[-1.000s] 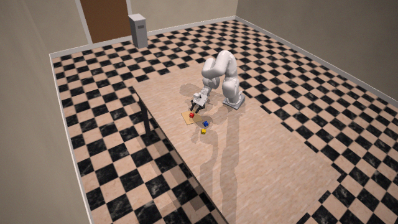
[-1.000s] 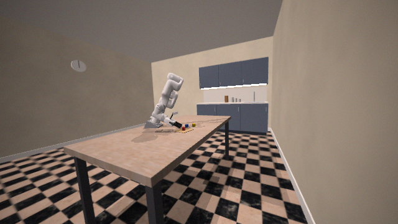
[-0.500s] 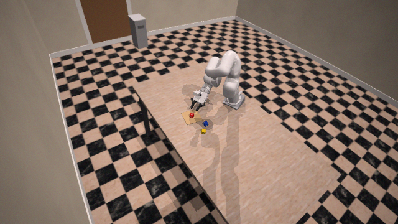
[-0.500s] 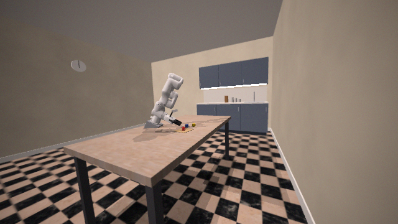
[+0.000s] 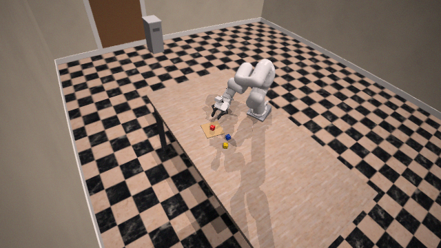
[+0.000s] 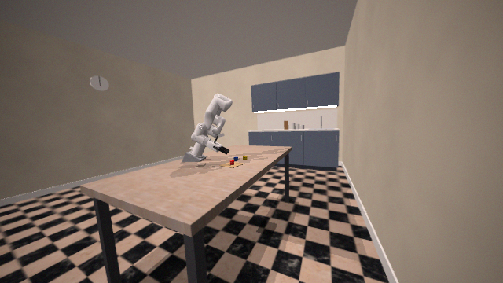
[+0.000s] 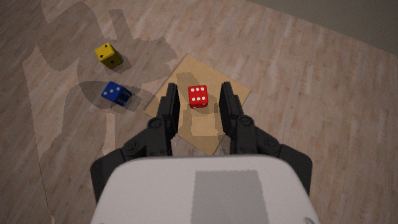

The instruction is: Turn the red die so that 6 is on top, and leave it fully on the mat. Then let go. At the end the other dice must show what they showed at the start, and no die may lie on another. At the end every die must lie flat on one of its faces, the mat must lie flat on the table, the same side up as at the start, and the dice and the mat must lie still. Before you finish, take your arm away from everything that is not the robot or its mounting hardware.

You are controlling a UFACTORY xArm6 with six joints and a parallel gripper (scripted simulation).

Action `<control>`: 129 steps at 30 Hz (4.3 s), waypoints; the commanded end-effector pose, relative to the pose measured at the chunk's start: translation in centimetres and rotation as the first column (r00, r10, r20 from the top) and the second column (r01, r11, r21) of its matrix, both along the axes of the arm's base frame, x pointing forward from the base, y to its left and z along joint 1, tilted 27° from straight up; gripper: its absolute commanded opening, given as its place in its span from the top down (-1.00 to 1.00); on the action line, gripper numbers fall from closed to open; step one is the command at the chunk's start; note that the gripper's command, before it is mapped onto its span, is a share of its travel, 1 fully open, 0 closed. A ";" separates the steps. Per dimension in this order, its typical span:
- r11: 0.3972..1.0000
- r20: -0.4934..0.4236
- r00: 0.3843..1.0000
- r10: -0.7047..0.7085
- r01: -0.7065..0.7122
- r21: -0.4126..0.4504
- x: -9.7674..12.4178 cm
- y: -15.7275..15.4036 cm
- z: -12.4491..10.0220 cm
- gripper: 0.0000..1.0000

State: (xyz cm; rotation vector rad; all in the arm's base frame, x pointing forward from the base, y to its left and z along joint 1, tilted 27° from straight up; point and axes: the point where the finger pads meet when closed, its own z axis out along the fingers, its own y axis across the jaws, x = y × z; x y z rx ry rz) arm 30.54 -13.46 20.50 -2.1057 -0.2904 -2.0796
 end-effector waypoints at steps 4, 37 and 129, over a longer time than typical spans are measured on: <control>1.000 -0.032 0.999 0.004 -0.004 -0.009 0.0 0.0 0.2 0.05; 0.982 -0.667 0.742 -0.076 -0.058 -0.178 2.1 0.6 3.6 0.05; 0.965 -0.851 0.505 -0.147 -0.114 -0.235 0.5 0.3 10.4 -1.00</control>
